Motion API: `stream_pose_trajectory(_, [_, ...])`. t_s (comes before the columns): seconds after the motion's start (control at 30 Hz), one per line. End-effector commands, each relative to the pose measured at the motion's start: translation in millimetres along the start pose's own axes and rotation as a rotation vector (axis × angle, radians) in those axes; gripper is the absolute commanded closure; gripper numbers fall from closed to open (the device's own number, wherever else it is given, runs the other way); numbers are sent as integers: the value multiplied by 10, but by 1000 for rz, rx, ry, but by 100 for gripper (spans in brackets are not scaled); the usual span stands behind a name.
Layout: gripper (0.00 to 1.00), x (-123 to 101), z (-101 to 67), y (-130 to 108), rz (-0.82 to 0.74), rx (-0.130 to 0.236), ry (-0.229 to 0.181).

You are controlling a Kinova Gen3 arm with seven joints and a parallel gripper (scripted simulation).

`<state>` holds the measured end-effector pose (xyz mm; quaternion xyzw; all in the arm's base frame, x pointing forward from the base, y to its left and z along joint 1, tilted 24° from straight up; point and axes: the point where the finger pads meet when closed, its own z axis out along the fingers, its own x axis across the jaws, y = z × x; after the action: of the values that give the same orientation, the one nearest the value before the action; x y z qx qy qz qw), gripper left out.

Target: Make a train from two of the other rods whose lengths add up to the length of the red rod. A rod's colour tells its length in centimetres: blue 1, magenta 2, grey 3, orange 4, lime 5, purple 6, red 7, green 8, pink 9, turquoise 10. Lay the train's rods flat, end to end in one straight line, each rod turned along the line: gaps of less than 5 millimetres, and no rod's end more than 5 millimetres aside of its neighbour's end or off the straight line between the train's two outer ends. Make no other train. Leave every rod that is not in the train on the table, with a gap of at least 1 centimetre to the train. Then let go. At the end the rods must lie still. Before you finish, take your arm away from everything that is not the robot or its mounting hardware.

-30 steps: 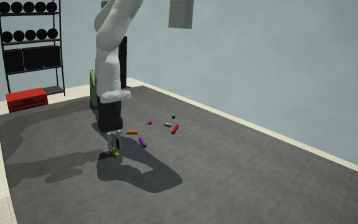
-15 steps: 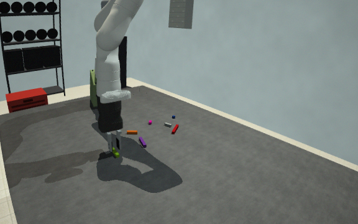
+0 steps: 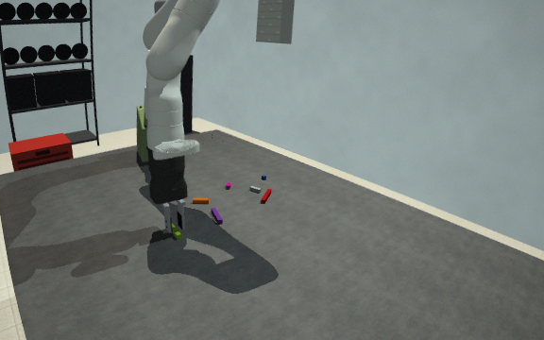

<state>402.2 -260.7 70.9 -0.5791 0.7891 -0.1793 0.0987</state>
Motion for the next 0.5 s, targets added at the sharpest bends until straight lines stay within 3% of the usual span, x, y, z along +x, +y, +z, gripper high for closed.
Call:
stream_pose_trajectory(0.0, [46,9,25,10,1,-2,2])
stream_pose_trajectory(0.47, [46,9,110,11,1,-2,2])
